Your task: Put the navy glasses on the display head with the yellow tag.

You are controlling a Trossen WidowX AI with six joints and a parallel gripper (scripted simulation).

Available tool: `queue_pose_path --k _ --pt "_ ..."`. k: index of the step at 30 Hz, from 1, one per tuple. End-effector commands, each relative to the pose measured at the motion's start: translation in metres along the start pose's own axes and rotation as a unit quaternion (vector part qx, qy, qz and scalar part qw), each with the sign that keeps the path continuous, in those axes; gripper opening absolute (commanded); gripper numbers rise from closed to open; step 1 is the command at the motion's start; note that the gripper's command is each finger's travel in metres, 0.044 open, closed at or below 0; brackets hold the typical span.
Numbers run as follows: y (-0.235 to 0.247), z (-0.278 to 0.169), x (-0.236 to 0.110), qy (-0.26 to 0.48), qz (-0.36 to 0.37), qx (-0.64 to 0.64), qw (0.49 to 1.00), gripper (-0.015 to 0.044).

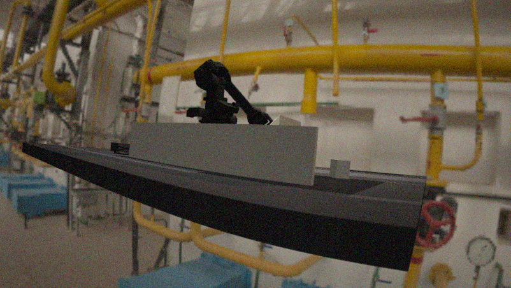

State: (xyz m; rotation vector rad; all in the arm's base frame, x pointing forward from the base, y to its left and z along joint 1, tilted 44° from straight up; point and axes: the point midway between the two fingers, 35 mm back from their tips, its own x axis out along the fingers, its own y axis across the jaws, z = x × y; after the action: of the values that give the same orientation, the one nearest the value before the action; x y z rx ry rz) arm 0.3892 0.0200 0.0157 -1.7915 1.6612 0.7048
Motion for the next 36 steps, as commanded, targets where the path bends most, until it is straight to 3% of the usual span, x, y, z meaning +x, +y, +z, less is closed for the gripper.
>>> queue_pose_path --k 1,32,36 --pt "-0.0063 -0.0007 -0.0004 0.002 -0.001 -0.002 1.0 0.0" --pt "-0.0142 -0.0009 0.0064 0.002 -0.002 -0.002 1.0 0.0" --pt "-0.0138 -0.0005 0.0053 0.0 0.0 0.0 1.0 0.0105"
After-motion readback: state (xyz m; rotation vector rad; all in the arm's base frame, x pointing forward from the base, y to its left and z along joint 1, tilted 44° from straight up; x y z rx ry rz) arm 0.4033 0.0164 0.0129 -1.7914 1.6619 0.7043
